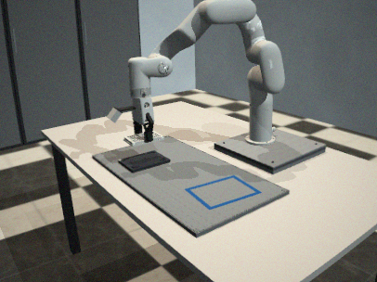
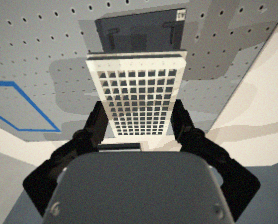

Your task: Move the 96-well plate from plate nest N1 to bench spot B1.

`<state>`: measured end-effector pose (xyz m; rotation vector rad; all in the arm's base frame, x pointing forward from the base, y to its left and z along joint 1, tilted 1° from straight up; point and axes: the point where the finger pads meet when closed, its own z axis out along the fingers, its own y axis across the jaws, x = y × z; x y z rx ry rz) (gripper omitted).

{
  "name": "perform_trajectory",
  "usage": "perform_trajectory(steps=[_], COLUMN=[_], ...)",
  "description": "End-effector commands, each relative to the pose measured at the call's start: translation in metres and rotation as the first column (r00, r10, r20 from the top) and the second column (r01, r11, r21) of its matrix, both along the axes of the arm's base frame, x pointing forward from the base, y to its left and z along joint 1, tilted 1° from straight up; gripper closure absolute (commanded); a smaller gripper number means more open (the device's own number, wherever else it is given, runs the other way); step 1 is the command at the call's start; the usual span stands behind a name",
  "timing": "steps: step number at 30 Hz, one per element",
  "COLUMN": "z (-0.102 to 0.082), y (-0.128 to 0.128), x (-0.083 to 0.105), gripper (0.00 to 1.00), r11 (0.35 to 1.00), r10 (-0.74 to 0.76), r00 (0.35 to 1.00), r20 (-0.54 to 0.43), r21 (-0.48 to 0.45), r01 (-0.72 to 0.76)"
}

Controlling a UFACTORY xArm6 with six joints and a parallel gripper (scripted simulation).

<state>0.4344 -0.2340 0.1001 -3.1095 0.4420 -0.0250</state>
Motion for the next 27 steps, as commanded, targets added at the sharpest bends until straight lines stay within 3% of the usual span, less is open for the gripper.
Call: perform_trajectory(steps=[1, 27], z=[0.001, -0.002], y=[0.012, 0.089], x=[0.001, 0.001], gripper=[1.00, 1.00], r11=[0.999, 0.999], r10=[-0.048, -0.048], r00=[0.999, 0.999], r20=[0.004, 0.004], r21=[-0.004, -0.004], r01=[0.048, 0.048])
